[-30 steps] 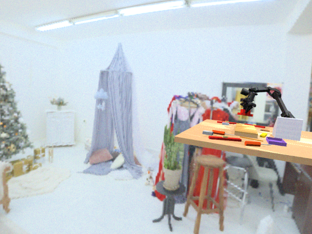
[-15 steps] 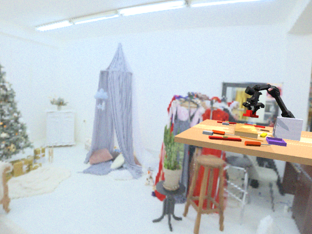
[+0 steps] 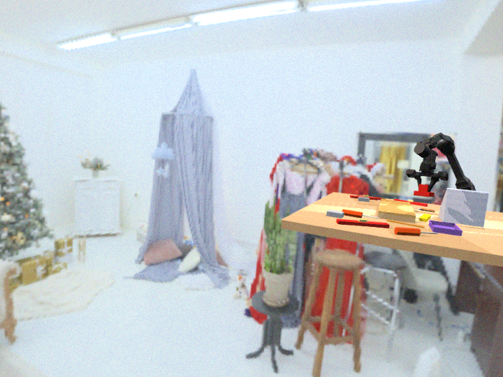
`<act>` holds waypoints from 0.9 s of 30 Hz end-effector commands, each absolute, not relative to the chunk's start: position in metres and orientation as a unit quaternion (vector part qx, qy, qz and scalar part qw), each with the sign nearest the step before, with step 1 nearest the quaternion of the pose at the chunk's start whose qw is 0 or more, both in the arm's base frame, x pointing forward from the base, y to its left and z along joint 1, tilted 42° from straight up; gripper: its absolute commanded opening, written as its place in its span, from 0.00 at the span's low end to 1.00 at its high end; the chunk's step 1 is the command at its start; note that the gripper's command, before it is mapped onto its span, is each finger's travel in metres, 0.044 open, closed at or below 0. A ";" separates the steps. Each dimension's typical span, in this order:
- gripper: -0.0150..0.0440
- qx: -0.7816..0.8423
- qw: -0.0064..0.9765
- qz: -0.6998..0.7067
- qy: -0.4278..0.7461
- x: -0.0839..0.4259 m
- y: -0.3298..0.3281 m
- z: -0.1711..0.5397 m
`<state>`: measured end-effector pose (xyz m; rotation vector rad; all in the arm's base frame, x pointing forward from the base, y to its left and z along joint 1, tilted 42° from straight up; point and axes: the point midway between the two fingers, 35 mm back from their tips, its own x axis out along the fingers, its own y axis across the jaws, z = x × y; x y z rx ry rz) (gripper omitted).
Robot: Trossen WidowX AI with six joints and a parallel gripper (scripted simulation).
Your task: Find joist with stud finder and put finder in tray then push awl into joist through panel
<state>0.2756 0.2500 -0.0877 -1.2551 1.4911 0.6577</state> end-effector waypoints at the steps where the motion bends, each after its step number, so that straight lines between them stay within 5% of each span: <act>1: 0.25 -0.541 0.486 0.308 0.614 0.249 0.269 -0.110; 11: 0.25 -0.580 0.403 0.366 0.606 0.179 0.288 -0.162; 27: 0.25 -0.581 0.401 0.367 0.606 0.179 0.274 -0.184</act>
